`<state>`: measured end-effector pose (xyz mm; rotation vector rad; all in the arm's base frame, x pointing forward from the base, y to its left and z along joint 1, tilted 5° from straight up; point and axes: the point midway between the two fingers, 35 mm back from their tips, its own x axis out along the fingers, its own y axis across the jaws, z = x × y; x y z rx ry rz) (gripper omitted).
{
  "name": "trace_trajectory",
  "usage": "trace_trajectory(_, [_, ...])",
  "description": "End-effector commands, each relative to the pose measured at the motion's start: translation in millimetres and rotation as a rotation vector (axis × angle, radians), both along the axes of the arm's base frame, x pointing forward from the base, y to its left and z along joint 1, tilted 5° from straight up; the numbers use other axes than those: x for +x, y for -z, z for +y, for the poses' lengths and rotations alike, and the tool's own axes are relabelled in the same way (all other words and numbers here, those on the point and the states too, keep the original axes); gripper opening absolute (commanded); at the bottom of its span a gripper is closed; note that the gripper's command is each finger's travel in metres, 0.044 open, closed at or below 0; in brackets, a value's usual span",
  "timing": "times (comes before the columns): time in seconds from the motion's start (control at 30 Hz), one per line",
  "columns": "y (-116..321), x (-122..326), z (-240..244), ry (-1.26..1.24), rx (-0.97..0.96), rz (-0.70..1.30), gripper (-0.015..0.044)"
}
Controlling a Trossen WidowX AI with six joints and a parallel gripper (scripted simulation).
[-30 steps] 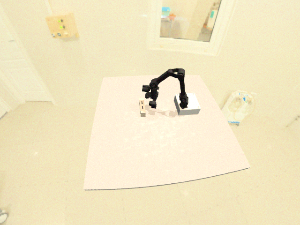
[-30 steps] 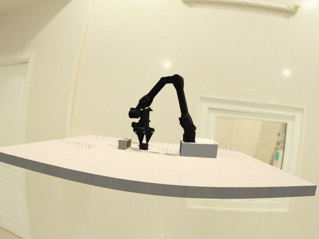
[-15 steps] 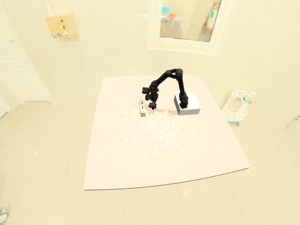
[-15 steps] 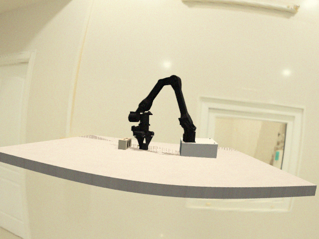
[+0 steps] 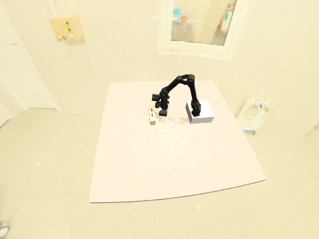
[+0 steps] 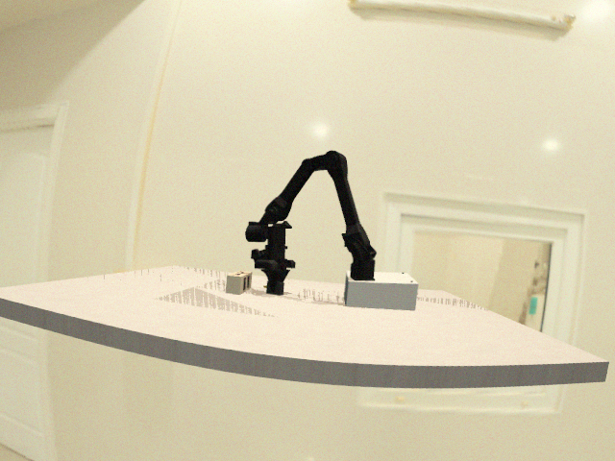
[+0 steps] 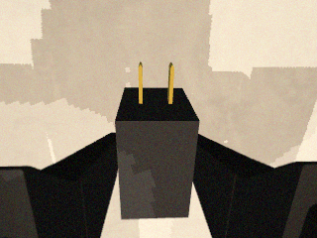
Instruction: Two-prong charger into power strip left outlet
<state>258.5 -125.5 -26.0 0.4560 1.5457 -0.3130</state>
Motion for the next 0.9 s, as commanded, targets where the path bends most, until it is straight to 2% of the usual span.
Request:
trace_trajectory(0.0, [-0.3,0.0,0.0,0.0,0.0,0.0,0.0112])
trace_trajectory(0.13, [-0.3,0.0,0.0,0.0,0.0,0.0,0.0085])
trace_trajectory(0.23, [-4.9,0.0,-0.4,0.0,0.0,0.001,0.0006])
trace_trajectory(0.27, [-7.9,-0.1,-0.7,0.0,0.0,0.001,0.0])
trace_trajectory(0.63, [-54.1,-6.3,-1.0,0.003,0.0,0.005,0.0])
trace_trajectory(0.87, [-47.9,-4.5,5.6,-0.045,-0.004,0.001,0.0])
